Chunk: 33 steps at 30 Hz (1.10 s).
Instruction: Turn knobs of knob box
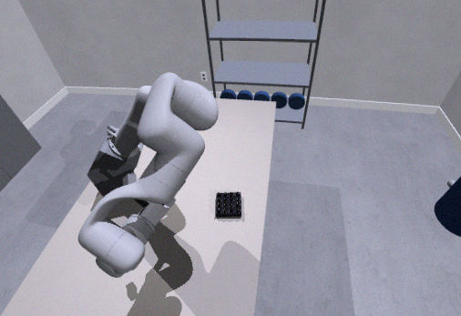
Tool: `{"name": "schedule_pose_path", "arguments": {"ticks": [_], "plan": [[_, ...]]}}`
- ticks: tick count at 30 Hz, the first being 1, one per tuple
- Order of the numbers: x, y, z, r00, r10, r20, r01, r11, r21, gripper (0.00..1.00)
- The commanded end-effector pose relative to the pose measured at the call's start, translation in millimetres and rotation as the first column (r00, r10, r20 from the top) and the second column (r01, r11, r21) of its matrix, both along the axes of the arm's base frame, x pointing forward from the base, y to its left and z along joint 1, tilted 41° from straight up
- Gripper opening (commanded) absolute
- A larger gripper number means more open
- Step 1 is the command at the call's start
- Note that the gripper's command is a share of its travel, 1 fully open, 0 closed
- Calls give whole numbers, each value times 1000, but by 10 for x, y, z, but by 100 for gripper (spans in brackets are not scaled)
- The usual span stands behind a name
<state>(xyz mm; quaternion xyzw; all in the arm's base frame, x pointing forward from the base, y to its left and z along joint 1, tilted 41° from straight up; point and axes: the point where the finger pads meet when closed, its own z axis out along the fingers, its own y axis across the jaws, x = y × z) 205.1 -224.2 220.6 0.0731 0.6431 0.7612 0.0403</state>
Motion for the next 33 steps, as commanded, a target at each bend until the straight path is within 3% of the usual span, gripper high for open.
{"name": "schedule_pose_path", "arguments": {"ticks": [1,22,33], "plan": [[-7,-9,6,1000,-3,0,3,1000,-3,100],[2,-5,4,1000,-15,-12,15,1000,-2,100],[261,198,-94,965,-157,-208,167,985,30,100]]}}
